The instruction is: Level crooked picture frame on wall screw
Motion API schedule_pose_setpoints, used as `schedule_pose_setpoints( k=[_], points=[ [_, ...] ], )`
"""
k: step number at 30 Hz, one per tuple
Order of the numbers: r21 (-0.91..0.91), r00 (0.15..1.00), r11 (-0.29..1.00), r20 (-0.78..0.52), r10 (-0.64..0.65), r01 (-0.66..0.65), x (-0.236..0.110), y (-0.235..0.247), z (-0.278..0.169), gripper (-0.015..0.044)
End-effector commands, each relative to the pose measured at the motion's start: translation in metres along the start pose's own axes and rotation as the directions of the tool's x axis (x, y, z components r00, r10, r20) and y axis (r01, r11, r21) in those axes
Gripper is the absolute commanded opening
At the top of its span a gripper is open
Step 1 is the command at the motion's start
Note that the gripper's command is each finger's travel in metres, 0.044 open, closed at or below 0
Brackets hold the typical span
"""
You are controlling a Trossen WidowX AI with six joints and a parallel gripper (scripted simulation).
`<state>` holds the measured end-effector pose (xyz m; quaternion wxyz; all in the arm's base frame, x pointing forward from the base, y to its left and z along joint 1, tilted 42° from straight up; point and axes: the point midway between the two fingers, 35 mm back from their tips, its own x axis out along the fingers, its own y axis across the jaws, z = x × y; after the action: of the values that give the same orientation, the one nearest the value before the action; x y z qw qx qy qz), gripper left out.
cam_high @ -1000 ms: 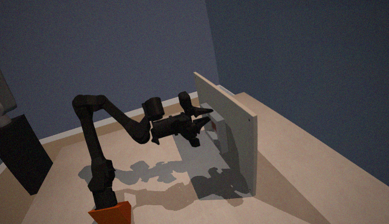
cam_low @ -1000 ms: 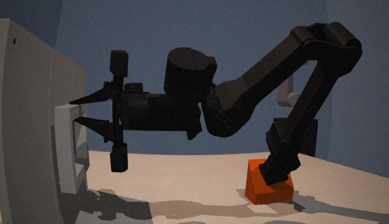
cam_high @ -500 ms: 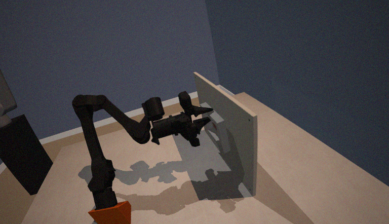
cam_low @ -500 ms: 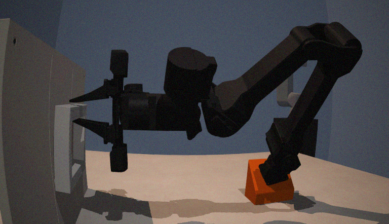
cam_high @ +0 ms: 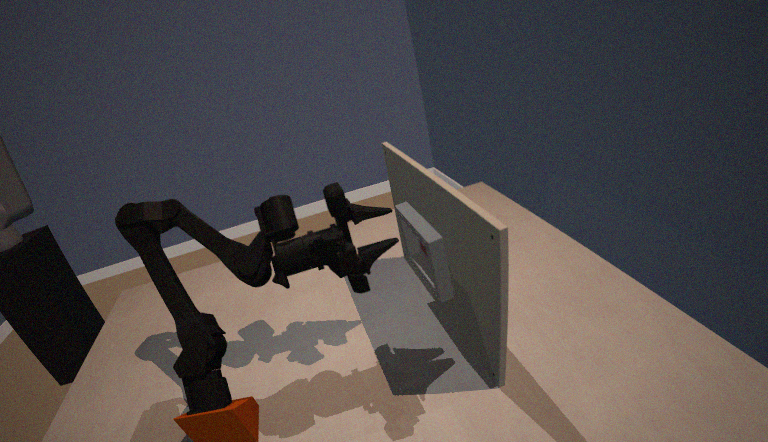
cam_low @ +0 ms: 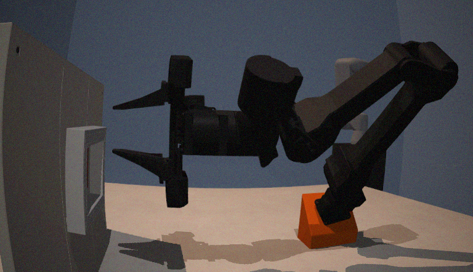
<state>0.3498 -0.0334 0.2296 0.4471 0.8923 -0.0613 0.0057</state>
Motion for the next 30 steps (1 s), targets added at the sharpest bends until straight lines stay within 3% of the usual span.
schedule_pose_setpoints(
  k=[1, 5, 11, 26, 30],
  points=[
    [-0.051, 1.000, 0.999, 0.010, -0.005, 0.006, -0.030, -0.006, 0.003, 0.0260],
    [-0.098, 1.000, 0.995, 0.012, -0.002, 0.003, -0.055, -0.012, 0.007, 0.0260],
    [-0.109, 1.000, 0.994, 0.006, 0.001, 0.000, -0.056, -0.004, 0.002, 0.0260],
    [-0.345, 1.000, 0.938, 0.015, -0.007, 0.012, -0.141, 0.022, -0.010, 0.0260],
    [-0.336, 1.000, 0.942, 0.014, -0.001, 0.006, -0.139, 0.023, -0.011, 0.0260]
  ],
)
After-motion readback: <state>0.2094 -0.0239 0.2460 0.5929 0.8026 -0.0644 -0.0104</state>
